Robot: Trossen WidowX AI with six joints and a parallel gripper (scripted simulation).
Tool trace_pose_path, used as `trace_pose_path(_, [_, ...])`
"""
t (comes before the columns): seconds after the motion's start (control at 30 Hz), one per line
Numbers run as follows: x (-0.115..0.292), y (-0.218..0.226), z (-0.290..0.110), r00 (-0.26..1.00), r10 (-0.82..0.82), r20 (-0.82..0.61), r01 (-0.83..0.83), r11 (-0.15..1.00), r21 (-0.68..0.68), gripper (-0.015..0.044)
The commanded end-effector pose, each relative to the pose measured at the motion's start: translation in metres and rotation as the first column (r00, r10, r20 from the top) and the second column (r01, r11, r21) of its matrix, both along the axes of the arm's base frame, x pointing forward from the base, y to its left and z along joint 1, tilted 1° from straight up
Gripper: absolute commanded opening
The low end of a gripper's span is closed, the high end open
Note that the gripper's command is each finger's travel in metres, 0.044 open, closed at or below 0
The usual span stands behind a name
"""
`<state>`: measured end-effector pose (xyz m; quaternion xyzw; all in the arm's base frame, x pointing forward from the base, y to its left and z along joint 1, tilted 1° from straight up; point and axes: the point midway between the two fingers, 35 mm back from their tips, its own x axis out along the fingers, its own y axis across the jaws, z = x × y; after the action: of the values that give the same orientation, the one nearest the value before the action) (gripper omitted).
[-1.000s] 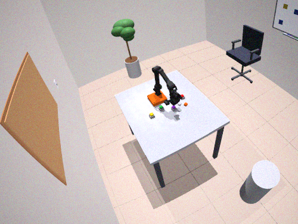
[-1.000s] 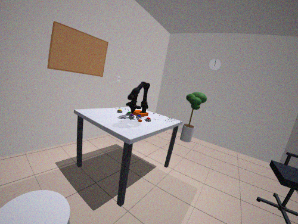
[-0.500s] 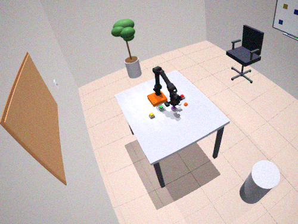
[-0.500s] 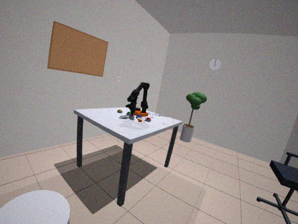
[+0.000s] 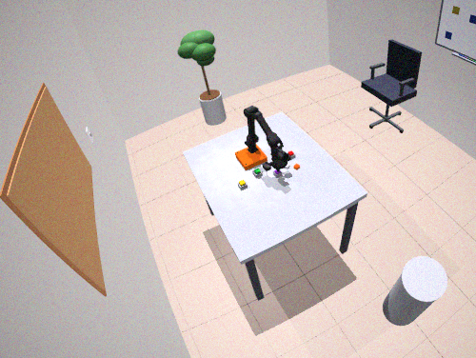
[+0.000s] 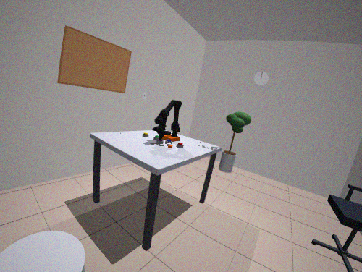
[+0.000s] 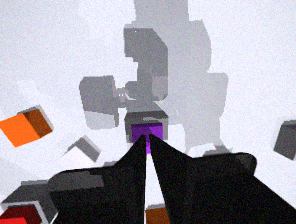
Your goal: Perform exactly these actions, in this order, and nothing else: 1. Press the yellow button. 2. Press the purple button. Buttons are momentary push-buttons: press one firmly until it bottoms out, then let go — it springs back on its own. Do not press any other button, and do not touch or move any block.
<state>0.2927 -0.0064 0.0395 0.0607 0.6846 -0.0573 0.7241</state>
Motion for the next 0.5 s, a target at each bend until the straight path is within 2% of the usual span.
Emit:
trace_pose_path(0.0, [-0.002, 0.000, -0.002, 1.000, -0.004, -0.010, 0.004, 1.000, -0.002, 0.0020])
trace_pose_path(0.1, [-0.002, 0.000, -0.002, 1.000, -0.004, -0.010, 0.004, 1.000, -0.002, 0.0020])
trace_pose_path(0.23, [-0.003, 0.000, 0.029, 1.000, -0.004, -0.009, 0.004, 1.000, -0.002, 0.0020])
trace_pose_path(0.33, [-0.004, 0.000, 0.031, 1.000, -0.004, -0.010, 0.004, 1.000, -0.002, 0.0020])
trace_pose_path(0.47, [0.001, 0.034, 0.044, 1.000, -0.001, -0.010, 0.001, 1.000, 0.003, 0.0125])
